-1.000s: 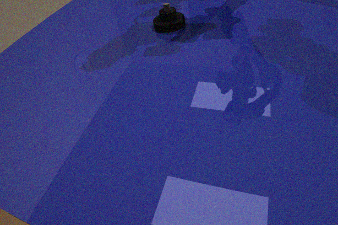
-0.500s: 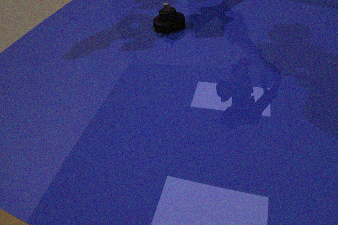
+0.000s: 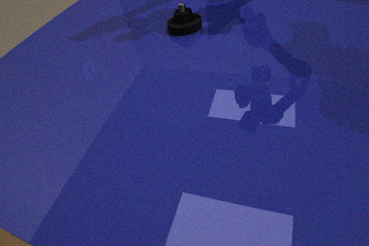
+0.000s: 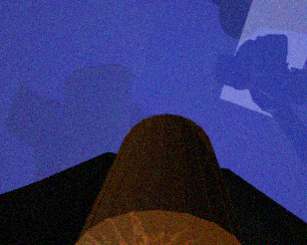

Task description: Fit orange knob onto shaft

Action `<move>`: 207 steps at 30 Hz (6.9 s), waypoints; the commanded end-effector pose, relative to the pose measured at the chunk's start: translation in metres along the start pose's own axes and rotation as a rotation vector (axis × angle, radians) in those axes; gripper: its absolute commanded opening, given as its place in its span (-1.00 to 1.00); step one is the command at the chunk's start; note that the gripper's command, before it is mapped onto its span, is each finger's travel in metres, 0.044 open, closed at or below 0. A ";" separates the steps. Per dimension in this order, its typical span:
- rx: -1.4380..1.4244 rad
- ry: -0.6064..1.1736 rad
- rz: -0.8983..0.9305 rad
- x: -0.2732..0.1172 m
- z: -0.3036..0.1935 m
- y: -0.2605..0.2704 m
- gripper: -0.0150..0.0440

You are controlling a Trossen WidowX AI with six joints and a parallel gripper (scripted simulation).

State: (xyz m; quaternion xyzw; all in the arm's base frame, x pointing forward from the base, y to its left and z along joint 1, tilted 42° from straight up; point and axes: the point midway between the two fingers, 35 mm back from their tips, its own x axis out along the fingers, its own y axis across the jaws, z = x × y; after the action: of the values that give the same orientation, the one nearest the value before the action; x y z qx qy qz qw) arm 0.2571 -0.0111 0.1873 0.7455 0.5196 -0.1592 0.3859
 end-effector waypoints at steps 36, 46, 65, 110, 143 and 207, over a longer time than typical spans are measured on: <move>0.004 -0.003 0.641 -0.064 0.011 -0.007 -0.49; 0.011 -0.005 0.696 -0.062 0.012 -0.009 -0.49; 0.011 -0.005 0.696 -0.062 0.012 -0.009 -0.49; 0.009 -0.005 0.074 -0.003 0.011 -0.010 -0.49; -0.009 -0.010 -0.325 0.097 0.017 -0.023 -0.49; -0.012 -0.001 -0.339 0.094 0.020 -0.021 1.00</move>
State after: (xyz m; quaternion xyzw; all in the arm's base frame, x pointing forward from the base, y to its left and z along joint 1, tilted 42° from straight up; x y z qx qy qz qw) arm 0.2794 0.0349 0.1112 0.6455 0.6381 -0.2178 0.3588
